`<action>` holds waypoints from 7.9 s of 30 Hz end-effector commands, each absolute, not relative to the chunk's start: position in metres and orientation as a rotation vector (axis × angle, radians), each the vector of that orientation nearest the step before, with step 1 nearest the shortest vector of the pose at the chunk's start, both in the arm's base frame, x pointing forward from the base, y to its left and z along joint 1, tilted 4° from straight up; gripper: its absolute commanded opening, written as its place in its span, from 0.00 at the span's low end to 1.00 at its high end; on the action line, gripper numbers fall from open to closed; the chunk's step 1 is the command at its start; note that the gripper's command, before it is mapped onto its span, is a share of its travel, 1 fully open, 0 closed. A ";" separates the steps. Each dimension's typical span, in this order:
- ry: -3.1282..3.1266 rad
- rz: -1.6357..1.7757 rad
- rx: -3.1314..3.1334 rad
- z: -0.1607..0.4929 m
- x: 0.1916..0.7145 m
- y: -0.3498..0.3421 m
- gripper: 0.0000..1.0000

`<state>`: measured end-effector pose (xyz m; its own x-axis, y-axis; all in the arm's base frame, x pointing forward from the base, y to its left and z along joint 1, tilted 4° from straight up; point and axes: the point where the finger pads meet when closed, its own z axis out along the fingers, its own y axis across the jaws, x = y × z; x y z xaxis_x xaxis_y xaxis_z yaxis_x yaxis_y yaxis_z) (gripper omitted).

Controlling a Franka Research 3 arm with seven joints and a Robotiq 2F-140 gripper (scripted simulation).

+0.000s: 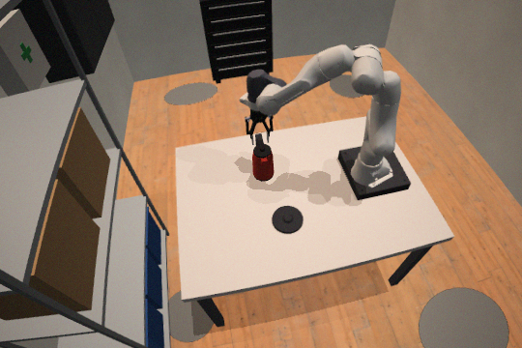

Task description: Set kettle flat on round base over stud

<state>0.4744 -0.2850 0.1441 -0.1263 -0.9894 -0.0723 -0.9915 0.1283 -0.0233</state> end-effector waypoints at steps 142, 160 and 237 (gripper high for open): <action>2.302 0.047 -2.031 0.094 0.477 -0.279 0.00; 2.302 0.047 -2.031 0.094 0.477 -0.279 0.00; 2.302 0.047 -2.031 0.141 0.476 -0.283 0.00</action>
<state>0.4734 -0.2784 0.1347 -0.1151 -0.9902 -0.0793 -0.9931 0.1165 -0.0136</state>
